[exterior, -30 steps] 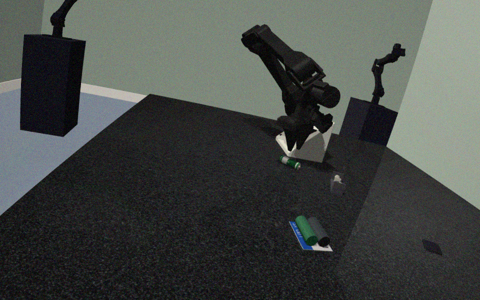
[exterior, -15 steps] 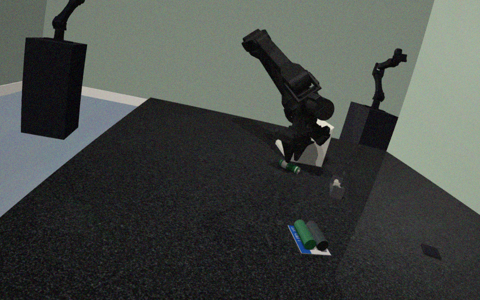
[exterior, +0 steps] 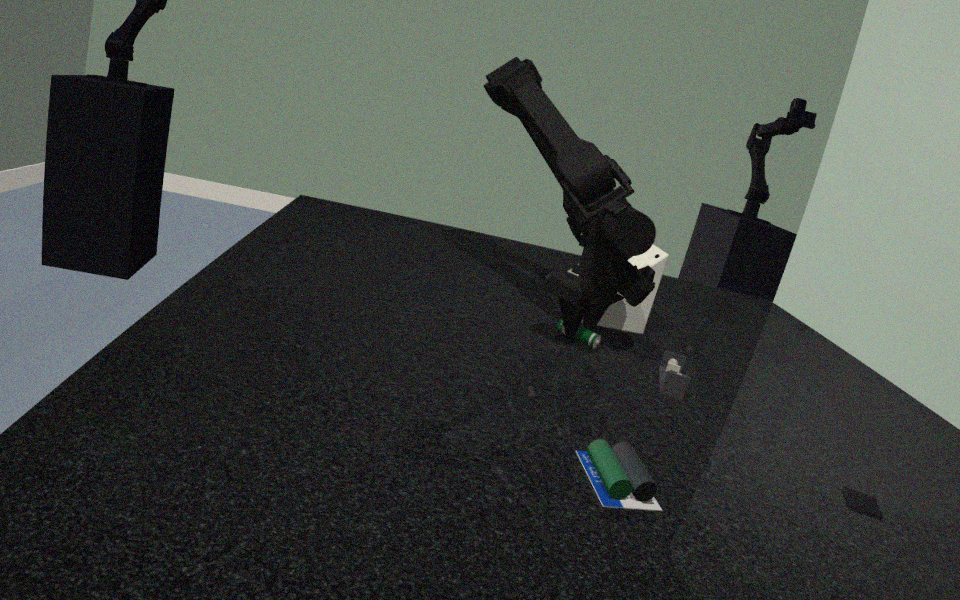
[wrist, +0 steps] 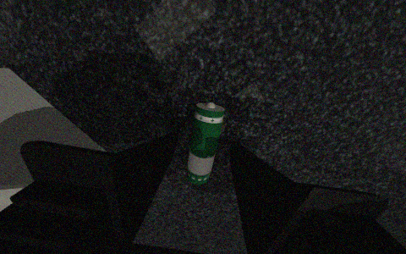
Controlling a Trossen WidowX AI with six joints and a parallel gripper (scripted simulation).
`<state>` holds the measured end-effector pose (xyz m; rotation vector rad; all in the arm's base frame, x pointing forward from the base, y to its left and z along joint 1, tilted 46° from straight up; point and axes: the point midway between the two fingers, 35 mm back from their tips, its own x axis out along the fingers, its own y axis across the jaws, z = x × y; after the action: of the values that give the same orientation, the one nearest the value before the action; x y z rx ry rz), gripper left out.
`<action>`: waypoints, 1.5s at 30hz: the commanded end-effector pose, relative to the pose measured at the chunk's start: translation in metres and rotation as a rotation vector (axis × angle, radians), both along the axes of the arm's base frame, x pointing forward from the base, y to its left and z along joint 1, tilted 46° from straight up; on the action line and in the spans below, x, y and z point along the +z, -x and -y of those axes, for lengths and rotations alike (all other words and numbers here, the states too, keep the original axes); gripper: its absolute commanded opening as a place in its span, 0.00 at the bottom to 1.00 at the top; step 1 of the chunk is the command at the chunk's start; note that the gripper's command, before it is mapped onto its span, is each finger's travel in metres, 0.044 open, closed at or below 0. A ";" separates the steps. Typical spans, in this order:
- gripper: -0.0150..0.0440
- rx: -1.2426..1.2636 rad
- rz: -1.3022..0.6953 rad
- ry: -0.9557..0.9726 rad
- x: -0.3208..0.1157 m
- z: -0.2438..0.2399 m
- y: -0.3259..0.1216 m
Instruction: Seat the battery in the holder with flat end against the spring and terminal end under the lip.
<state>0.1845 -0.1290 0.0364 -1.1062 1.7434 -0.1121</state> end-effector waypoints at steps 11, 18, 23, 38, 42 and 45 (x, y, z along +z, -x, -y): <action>0.37 0.004 -0.007 0.005 -0.002 0.002 0.001; 0.37 0.004 -0.007 -0.001 0.017 -0.019 -0.002; 0.37 0.004 -0.007 0.002 0.033 -0.034 -0.002; 0.37 -0.328 0.337 0.020 0.021 -0.064 -0.060; 0.37 -0.436 0.448 0.028 0.013 -0.076 -0.077; 0.37 -0.517 0.532 0.034 0.006 -0.085 -0.089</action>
<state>0.2631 -0.0526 0.0477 -0.6272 1.5365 -0.6258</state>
